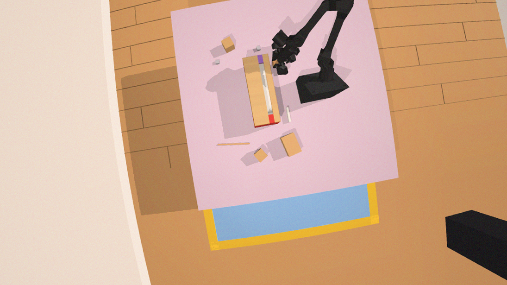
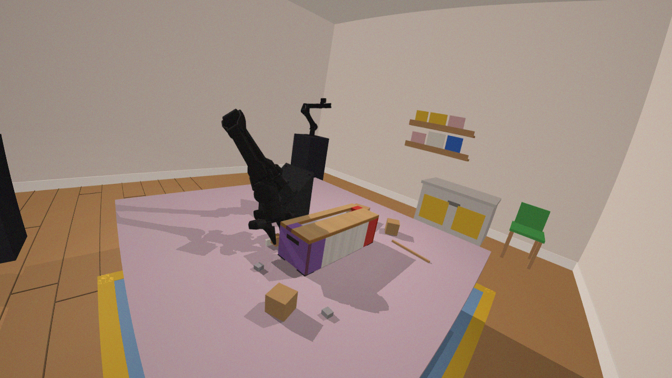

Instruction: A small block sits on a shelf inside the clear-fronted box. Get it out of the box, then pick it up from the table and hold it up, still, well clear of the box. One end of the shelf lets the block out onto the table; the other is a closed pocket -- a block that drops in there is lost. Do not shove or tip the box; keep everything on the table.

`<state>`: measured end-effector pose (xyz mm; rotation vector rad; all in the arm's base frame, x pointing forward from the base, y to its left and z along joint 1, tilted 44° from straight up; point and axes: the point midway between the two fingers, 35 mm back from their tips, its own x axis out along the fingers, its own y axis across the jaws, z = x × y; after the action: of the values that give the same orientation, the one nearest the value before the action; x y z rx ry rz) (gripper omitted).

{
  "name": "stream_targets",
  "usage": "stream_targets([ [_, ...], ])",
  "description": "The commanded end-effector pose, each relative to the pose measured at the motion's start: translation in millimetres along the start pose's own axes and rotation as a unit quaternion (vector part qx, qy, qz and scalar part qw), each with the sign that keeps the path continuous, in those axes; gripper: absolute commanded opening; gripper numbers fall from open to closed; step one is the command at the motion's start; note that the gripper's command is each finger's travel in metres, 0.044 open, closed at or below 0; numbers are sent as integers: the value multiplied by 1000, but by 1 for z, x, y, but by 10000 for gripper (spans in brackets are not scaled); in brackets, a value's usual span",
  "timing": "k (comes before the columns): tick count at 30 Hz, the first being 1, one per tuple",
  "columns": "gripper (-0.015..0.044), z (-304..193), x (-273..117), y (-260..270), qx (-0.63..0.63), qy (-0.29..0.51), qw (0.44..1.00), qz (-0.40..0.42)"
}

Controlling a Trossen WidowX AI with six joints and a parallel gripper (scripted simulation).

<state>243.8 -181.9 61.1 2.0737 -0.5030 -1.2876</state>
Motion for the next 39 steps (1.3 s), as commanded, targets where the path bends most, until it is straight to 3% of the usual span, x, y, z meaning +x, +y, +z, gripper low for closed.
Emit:
stream_targets([
  [1, 0, -10, -15, 4, 4, 4, 1000, 6],
  [13, 0, -20, -46, 4, -8, 4, 1000, 8],
  [26, 0, -23, -53, -5, -260, -8, 965, 4],
  [39, 0, -25, -60, -13, -500, -19, 866, -2],
])
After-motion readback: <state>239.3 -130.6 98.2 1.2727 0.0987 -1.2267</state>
